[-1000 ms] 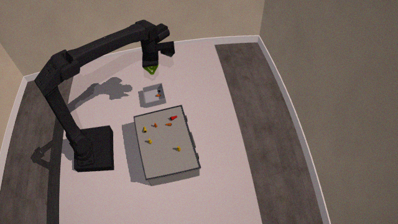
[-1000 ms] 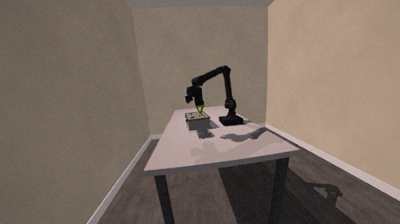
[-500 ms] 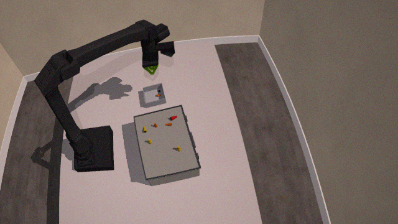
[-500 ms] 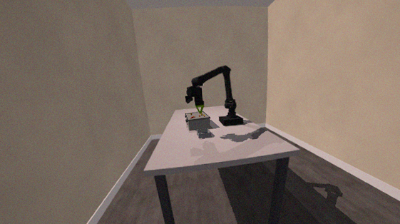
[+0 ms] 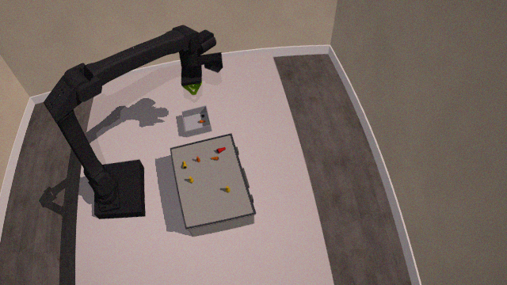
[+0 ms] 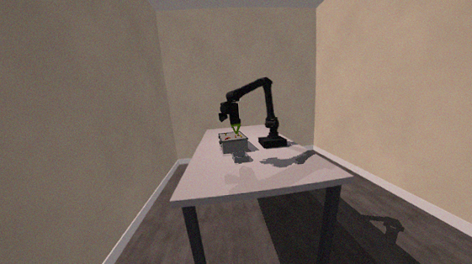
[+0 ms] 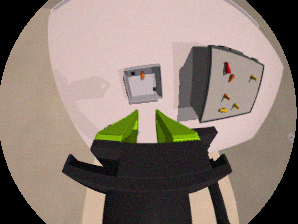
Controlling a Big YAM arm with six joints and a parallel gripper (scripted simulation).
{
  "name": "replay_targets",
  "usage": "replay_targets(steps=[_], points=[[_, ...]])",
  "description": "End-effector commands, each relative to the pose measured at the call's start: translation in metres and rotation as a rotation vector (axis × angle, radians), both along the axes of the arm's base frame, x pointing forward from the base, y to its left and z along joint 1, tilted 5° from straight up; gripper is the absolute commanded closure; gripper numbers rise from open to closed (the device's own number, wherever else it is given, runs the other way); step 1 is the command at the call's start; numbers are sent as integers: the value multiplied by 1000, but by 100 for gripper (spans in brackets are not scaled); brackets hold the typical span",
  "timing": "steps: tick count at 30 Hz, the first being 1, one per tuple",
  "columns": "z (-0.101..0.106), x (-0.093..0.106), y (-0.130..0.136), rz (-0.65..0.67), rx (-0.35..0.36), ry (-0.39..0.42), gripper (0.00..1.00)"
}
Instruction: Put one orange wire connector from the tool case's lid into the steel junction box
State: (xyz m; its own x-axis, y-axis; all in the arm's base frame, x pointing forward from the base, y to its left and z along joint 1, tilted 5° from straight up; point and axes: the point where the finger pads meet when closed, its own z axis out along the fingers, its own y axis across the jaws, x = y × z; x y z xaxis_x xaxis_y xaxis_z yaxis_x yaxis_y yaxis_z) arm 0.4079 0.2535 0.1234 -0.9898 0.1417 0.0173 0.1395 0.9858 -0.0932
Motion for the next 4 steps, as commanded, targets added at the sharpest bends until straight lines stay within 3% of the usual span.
replay_targets(steps=[1,4], points=[[36,18,20,6,47,-69,75],[36,18,20,6,47,-69,75]])
